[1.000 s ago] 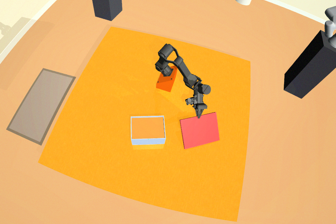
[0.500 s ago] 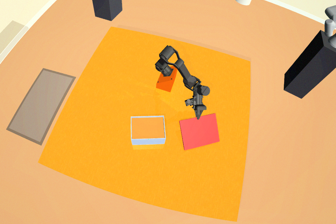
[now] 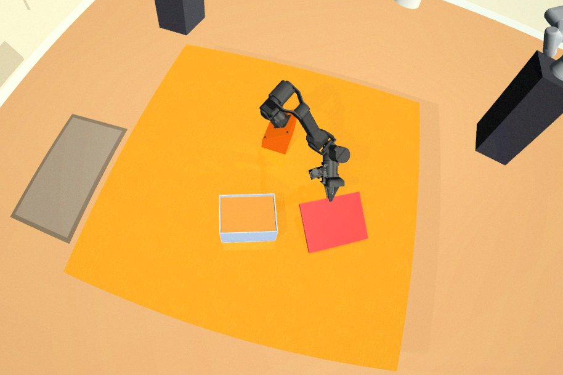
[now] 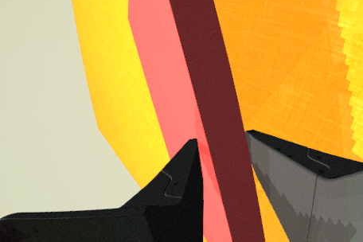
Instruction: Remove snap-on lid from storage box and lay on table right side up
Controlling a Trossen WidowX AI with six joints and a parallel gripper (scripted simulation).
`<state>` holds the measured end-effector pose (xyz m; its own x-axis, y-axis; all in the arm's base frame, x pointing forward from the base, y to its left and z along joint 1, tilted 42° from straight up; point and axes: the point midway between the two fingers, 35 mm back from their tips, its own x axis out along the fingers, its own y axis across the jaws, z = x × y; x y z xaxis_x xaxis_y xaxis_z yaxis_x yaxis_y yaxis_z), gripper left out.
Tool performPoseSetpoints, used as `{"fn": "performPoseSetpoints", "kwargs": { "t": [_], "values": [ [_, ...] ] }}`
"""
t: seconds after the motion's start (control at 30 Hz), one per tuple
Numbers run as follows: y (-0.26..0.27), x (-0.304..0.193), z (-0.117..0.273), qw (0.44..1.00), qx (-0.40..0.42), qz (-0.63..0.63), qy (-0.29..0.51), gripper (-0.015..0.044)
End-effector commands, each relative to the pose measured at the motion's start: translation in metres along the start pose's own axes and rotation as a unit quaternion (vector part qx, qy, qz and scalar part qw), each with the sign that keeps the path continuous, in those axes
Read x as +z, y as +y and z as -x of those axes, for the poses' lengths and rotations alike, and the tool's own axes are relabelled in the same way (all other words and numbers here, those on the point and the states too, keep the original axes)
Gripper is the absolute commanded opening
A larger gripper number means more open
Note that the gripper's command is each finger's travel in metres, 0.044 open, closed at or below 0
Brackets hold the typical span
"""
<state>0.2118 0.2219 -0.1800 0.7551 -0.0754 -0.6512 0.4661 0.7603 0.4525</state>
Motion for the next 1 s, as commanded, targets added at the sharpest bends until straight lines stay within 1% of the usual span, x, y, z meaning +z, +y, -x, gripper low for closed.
{"fn": "performPoseSetpoints", "kwargs": {
  "t": [0.0,0.1,0.13,0.43,0.47,0.5,0.7,0.73,0.97],
  "values": [
    [-0.011,0.004,-0.006,1.000,-0.014,0.002,-0.001,0.0000],
    [-0.013,0.004,-0.008,1.000,-0.014,0.002,-0.002,0.0000],
    [-0.003,0.000,-0.002,1.000,-0.002,0.000,-0.001,0.0026],
    [-0.001,0.000,-0.002,1.000,-0.014,0.002,-0.001,0.0262],
    [-0.001,0.000,-0.002,1.000,-0.014,0.002,-0.001,0.0275],
    [-0.001,0.000,-0.002,1.000,-0.014,0.002,-0.001,0.0275],
    [-0.009,0.001,0.006,1.000,-0.014,0.002,-0.001,0.0432],
    [-0.010,0.001,0.008,1.000,-0.014,0.002,-0.001,0.0440],
    [-0.019,0.001,0.019,1.000,-0.015,0.002,-0.001,0.0440]
  ]
}}
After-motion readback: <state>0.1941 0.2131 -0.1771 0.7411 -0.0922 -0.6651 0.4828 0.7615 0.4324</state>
